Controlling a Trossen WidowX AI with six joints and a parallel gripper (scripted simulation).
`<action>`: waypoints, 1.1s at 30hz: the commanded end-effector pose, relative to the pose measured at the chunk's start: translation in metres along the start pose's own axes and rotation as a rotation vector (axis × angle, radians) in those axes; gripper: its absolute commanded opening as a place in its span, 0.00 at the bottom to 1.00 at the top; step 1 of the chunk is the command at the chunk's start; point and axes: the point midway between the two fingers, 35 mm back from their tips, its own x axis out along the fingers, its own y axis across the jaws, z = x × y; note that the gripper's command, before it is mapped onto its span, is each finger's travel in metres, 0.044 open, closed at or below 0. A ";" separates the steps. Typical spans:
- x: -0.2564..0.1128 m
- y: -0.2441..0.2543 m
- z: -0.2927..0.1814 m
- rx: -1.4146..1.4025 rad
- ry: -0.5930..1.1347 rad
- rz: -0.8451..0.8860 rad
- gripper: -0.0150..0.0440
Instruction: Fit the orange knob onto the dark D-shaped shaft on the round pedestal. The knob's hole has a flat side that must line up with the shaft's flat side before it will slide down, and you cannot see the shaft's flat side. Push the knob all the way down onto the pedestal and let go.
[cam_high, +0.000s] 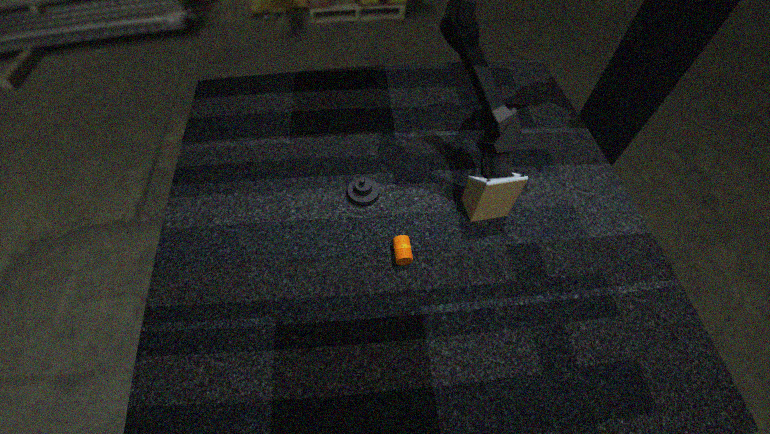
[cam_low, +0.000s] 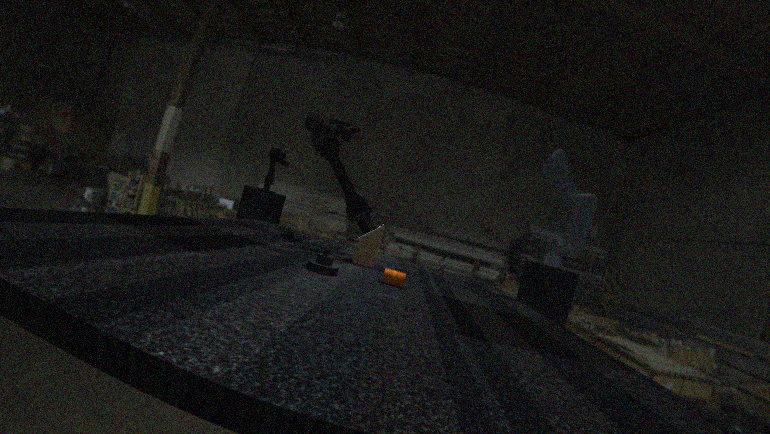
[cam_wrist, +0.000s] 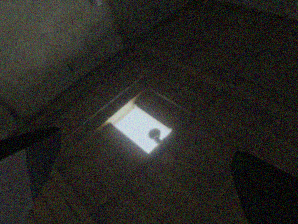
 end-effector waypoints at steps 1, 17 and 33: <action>-0.001 -0.001 0.001 0.005 -0.008 -0.006 0.98; -0.183 -0.043 0.163 -0.064 -0.739 -0.410 1.00; -0.432 0.082 0.199 -0.412 -1.354 -0.714 1.00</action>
